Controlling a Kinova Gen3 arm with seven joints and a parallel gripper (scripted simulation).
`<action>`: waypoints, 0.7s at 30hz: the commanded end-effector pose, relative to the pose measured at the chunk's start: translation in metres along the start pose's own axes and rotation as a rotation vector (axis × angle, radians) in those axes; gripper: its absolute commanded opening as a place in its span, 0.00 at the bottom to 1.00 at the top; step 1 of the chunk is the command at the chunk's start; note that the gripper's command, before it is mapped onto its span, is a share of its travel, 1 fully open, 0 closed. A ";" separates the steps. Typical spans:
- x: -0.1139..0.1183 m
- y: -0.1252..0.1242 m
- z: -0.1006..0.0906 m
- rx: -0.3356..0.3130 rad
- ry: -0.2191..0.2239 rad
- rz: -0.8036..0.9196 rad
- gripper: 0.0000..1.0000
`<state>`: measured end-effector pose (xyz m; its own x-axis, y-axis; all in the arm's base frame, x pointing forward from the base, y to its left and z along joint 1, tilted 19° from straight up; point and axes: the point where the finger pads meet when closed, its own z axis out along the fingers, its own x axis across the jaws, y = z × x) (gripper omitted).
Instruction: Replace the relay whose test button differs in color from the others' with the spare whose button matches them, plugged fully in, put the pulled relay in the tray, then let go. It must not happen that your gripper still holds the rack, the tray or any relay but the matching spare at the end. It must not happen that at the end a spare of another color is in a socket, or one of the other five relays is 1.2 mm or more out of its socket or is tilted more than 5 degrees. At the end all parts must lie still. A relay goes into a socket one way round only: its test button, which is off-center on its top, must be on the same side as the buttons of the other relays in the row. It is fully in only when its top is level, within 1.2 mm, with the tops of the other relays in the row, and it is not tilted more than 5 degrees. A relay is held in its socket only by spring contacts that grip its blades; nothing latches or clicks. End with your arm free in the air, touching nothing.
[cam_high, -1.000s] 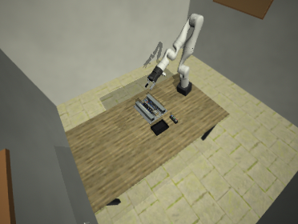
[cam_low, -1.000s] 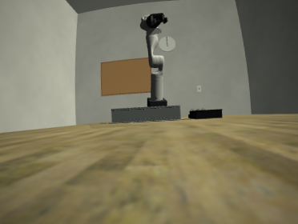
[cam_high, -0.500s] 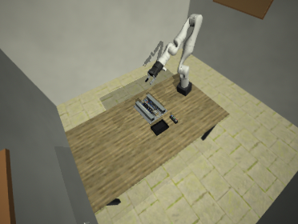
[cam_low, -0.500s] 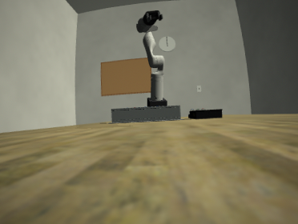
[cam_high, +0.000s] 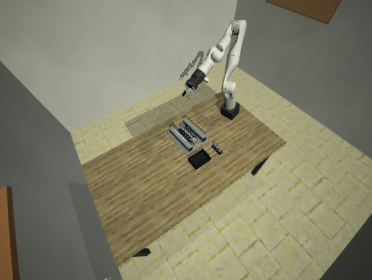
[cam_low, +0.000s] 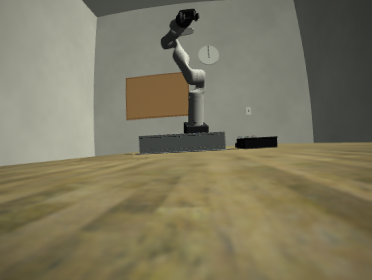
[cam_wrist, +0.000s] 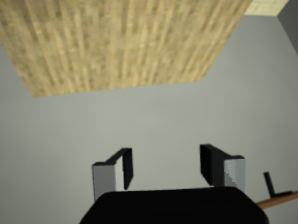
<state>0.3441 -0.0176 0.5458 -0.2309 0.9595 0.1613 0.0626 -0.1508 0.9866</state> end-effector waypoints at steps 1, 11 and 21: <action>0.002 0.008 -0.006 -0.008 0.009 0.002 1.00; 0.005 0.034 -0.033 -0.020 0.029 0.006 1.00; 0.006 0.047 -0.047 -0.015 0.026 0.003 1.00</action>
<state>0.3039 -0.0290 0.5851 -0.2496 0.9549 0.1611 0.0618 -0.1503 0.9867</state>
